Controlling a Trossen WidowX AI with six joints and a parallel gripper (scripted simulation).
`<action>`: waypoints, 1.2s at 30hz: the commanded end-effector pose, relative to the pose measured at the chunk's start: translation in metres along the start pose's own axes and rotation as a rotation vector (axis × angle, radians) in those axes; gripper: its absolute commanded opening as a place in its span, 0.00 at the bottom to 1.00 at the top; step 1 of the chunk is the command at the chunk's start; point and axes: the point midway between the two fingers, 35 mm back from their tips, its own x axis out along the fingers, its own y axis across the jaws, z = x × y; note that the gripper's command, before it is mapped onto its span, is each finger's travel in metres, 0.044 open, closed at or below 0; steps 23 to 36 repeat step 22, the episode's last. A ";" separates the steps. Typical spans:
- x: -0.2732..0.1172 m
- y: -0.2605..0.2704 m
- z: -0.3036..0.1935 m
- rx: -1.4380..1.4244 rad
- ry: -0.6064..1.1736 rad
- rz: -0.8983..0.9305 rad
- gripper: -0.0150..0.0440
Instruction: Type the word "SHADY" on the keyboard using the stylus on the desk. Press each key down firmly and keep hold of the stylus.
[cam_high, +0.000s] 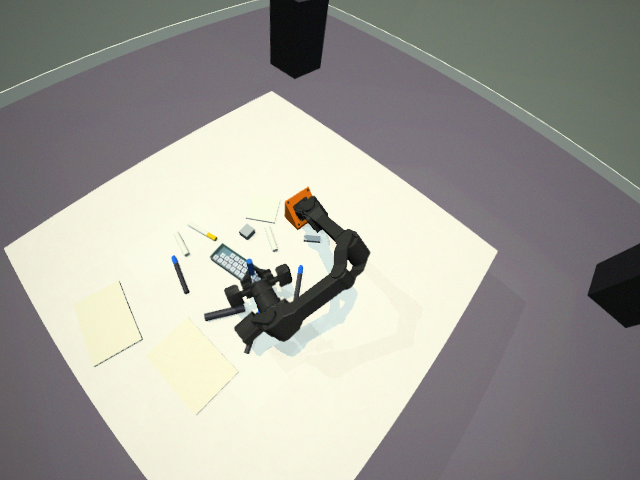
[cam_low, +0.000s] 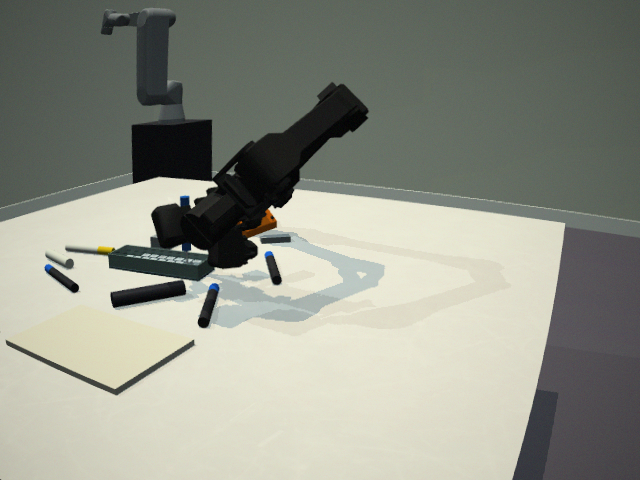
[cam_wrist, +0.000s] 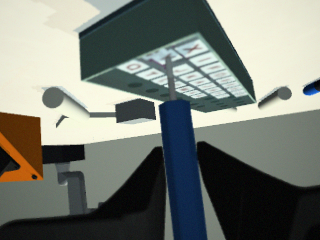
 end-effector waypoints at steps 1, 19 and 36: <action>0.000 0.001 -0.001 0.001 -0.003 0.004 0.39; -0.016 0.002 -0.030 0.004 -0.006 0.010 0.40; -0.016 0.002 -0.030 0.004 -0.006 0.010 0.39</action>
